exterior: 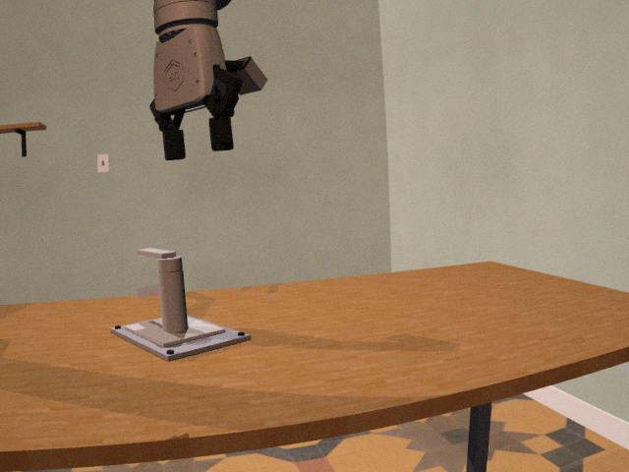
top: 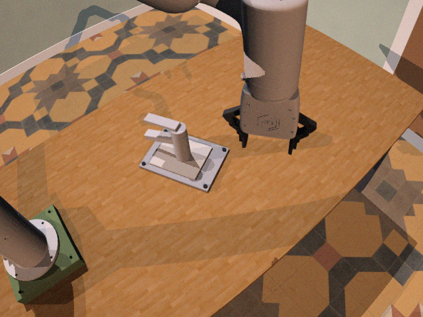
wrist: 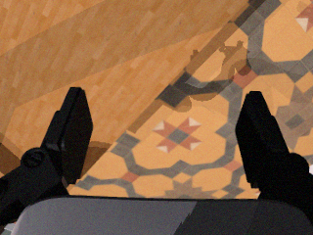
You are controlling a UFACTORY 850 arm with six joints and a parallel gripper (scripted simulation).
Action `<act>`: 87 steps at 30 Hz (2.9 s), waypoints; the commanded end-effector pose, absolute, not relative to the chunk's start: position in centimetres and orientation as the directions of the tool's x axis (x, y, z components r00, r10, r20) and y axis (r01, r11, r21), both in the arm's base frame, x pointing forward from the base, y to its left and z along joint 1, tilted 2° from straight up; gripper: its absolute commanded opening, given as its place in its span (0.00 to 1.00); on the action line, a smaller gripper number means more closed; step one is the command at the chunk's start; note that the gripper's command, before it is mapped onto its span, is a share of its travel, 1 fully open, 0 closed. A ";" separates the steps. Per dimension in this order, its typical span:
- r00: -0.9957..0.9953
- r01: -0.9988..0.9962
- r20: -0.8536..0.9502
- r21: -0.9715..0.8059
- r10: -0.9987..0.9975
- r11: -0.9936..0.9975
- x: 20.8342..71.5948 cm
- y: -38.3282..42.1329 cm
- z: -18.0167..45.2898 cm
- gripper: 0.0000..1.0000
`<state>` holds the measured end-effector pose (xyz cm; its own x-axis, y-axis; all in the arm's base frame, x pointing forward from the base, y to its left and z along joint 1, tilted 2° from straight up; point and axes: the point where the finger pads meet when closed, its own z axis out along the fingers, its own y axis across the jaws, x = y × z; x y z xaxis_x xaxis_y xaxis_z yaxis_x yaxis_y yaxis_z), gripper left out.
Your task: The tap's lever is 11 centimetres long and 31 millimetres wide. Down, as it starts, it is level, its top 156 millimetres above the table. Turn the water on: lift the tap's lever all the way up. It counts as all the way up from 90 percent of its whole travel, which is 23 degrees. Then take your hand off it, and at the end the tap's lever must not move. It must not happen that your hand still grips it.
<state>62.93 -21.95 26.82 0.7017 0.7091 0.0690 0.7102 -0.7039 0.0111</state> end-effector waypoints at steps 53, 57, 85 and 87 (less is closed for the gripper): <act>-0.055 0.998 0.047 0.017 0.997 0.054 58.1 1.2 22.9 1.00; -0.144 0.989 0.045 0.016 0.988 0.144 57.0 3.3 22.5 1.00; -0.586 0.811 0.039 0.012 0.810 0.586 49.6 13.3 20.2 1.00; -0.586 0.811 0.039 0.012 0.810 0.586 49.6 13.3 20.2 0.00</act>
